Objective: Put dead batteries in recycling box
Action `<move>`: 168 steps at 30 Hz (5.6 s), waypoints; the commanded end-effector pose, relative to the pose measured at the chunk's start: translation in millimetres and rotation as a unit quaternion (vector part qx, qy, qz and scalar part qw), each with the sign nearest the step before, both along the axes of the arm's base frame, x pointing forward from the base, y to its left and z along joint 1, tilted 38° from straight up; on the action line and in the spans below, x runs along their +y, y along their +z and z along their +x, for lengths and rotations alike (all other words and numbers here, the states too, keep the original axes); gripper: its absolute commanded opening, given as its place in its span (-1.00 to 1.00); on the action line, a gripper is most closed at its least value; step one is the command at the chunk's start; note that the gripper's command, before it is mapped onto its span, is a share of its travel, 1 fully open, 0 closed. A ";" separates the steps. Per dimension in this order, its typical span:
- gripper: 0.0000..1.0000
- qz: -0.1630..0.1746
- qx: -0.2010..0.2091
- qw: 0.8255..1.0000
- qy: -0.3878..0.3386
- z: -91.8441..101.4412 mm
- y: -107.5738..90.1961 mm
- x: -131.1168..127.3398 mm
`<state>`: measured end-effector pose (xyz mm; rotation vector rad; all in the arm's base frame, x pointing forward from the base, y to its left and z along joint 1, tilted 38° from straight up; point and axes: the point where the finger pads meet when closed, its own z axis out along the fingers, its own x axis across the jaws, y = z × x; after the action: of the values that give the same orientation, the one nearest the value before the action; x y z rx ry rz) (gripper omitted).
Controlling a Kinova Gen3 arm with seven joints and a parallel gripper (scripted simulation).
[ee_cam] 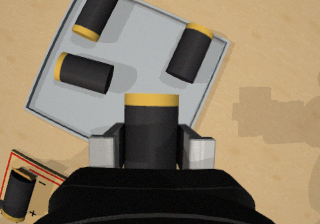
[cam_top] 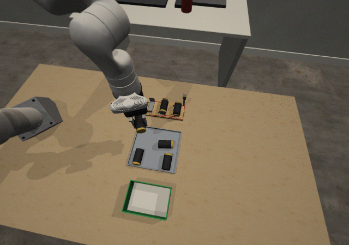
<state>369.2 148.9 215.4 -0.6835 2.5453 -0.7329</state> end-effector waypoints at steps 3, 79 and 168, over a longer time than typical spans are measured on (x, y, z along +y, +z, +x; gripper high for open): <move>0.15 -0.011 0.011 1.000 0.022 -0.5 0.3 1.1; 0.15 -0.343 0.262 0.720 0.543 -0.5 0.3 1.2; 0.15 -0.486 0.370 0.201 0.766 -0.5 0.2 1.2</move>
<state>368.5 149.7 215.3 -3.4493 -0.2091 -0.9157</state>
